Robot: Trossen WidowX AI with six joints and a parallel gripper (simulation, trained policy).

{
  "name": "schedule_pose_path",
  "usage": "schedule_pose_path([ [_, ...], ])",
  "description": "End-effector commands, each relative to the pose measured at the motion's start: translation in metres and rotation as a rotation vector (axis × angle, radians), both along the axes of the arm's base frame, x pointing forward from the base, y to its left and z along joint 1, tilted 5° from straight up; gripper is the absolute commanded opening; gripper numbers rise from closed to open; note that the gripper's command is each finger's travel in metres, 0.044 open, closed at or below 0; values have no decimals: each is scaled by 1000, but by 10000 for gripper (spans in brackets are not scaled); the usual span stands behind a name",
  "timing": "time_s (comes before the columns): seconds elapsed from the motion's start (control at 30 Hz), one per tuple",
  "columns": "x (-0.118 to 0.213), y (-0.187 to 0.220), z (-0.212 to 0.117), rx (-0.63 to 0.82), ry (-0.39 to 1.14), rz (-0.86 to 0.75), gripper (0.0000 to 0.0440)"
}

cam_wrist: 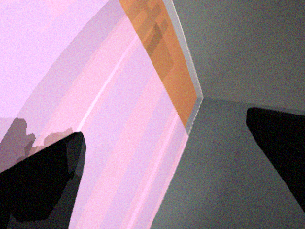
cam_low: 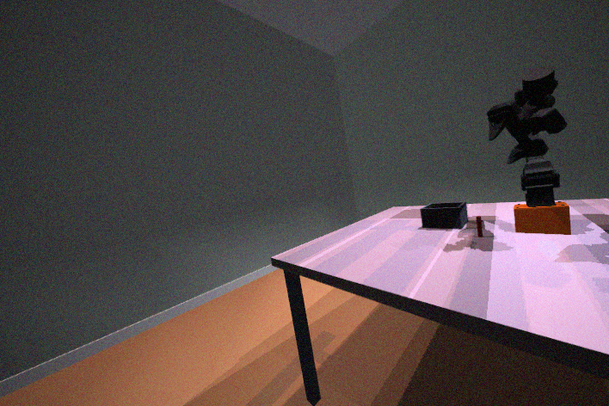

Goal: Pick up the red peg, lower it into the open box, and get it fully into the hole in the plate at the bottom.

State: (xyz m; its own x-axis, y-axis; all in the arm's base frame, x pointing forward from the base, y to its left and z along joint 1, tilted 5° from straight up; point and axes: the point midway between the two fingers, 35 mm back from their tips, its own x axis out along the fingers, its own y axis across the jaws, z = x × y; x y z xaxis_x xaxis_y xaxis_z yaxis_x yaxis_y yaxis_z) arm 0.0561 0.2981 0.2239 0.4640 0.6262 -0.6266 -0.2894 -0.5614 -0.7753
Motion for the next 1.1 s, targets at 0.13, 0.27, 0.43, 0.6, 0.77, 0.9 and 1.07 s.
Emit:
schedule_pose_path([
  [0.13, 23, -1, 10, 114, 174, -198, 440],
  [0.27, 35, -3, 14, 166, 257, -299, 440],
  [0.43, 50, -7, 16, 228, 358, -428, 440],
  [0.6, 65, -13, 16, 285, 456, -562, 440],
  [0.77, 79, -20, 13, 338, 550, -701, 440],
  [0.9, 90, -26, 10, 378, 622, -816, 440],
  [1.07, 102, -35, 3, 424, 706, -964, 440],
])
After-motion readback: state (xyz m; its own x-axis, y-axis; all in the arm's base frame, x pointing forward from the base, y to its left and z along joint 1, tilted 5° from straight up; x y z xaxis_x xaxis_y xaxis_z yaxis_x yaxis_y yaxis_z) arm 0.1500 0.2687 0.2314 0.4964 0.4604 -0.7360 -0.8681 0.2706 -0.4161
